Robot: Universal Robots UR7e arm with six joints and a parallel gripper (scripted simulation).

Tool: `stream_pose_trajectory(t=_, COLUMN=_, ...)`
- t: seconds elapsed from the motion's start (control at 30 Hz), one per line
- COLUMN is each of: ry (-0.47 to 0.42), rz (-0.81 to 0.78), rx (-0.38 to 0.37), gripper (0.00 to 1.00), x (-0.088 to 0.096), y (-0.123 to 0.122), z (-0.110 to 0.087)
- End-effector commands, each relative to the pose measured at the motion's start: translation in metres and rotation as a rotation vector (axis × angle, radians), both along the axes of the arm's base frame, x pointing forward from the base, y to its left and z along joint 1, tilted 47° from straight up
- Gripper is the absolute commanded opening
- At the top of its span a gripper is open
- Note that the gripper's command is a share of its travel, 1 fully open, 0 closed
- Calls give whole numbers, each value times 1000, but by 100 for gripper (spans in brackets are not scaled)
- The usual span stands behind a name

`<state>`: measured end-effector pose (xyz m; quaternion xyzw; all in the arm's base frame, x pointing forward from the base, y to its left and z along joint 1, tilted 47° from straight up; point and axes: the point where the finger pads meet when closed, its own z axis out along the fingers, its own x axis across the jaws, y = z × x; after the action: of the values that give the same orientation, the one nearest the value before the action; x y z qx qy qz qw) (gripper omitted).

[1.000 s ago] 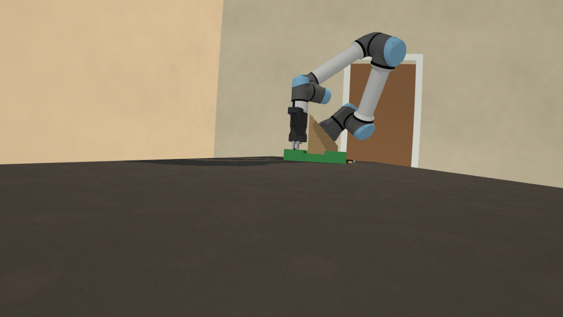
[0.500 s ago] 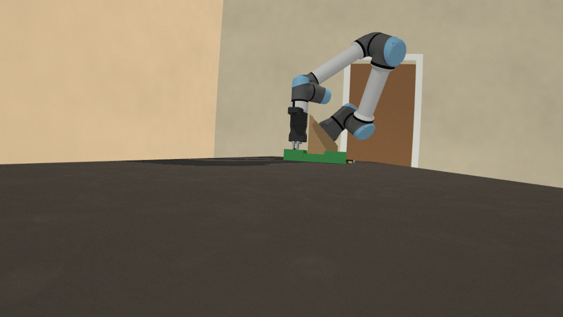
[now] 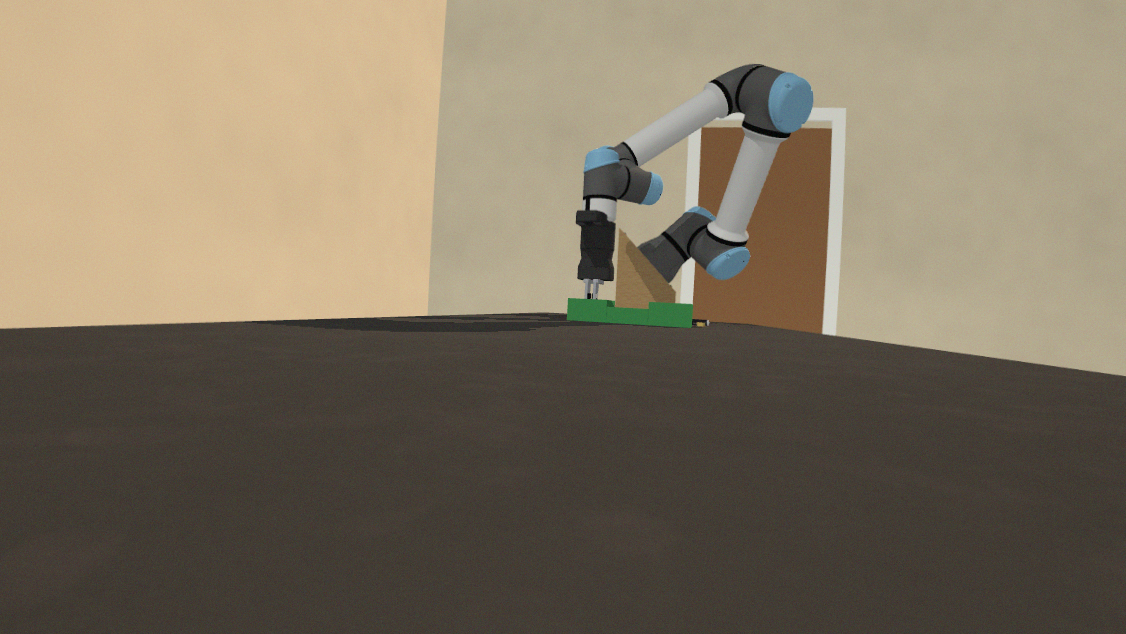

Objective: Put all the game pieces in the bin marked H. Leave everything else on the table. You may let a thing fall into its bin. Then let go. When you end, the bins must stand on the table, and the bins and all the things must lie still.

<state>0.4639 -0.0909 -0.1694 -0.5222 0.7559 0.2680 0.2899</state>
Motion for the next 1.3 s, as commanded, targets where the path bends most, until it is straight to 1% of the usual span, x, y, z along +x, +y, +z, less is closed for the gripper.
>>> stream_pose_trajectory(t=0.0, ry=-1, rz=-1, rx=-1, gripper=31, x=-1, y=-5, z=4)
stream_pose_trajectory(t=0.43, ry=-1, rz=-1, rx=-1, gripper=31, x=-3, y=-15, z=14)
stream_pose_trajectory(t=0.7, ry=-1, rz=-1, rx=-1, gripper=31, x=-8, y=-37, z=36)
stream_pose_trajectory(t=1.0, ry=-1, rz=-1, rx=-1, gripper=31, x=-8, y=-37, z=36)
stream_pose_trajectory(t=1.27, ry=-1, rz=-1, rx=-1, gripper=31, x=3, y=-12, z=65)
